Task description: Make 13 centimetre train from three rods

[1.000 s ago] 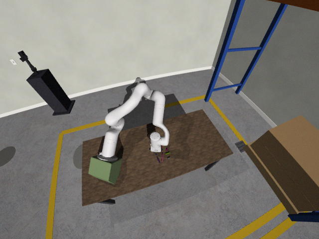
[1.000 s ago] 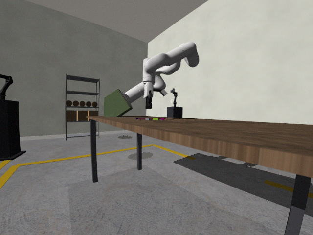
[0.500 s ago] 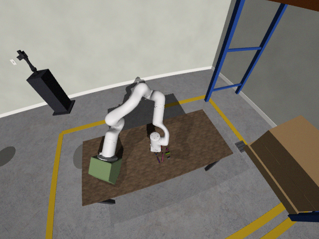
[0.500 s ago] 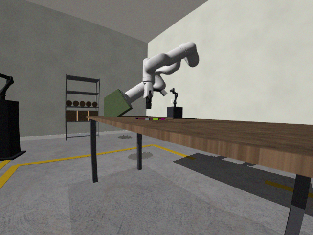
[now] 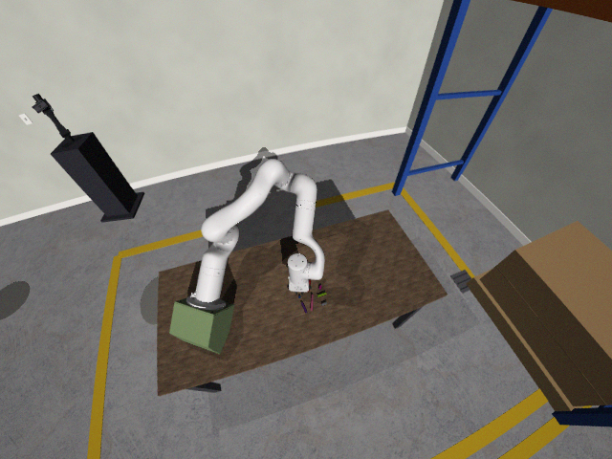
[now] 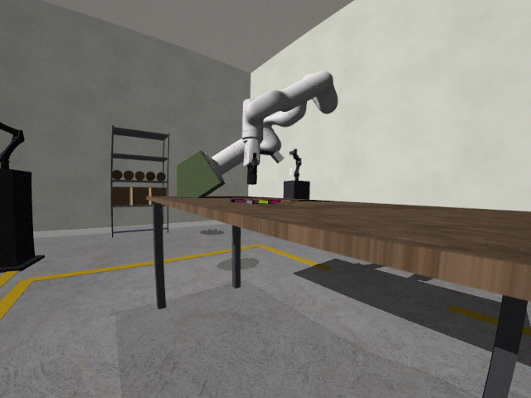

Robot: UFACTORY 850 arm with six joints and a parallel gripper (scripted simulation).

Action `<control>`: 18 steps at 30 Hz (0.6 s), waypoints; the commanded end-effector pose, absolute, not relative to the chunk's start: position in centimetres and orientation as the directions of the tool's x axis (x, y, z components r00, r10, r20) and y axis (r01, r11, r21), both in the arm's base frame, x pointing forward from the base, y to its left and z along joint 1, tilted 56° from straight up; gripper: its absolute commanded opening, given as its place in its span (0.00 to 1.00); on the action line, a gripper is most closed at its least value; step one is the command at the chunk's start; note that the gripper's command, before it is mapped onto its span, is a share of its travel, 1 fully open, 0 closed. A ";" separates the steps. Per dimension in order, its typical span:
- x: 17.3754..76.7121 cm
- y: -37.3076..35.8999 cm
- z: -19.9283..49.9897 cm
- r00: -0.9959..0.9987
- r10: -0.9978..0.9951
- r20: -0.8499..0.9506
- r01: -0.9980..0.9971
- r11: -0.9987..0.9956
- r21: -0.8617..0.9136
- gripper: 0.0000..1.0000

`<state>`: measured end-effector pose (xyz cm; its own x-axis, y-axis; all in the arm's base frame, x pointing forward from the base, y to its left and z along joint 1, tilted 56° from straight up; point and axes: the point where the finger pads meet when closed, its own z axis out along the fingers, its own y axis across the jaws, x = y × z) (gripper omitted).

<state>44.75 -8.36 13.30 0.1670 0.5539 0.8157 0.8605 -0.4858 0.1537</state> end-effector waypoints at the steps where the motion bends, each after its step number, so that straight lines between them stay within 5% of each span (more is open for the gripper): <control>1: 44.8 -8.4 13.3 0.167 0.554 0.816 0.860 -0.486 0.155 0.24; 18: 45.2 -7.7 12.7 0.166 0.554 0.816 0.860 -0.487 0.155 0.24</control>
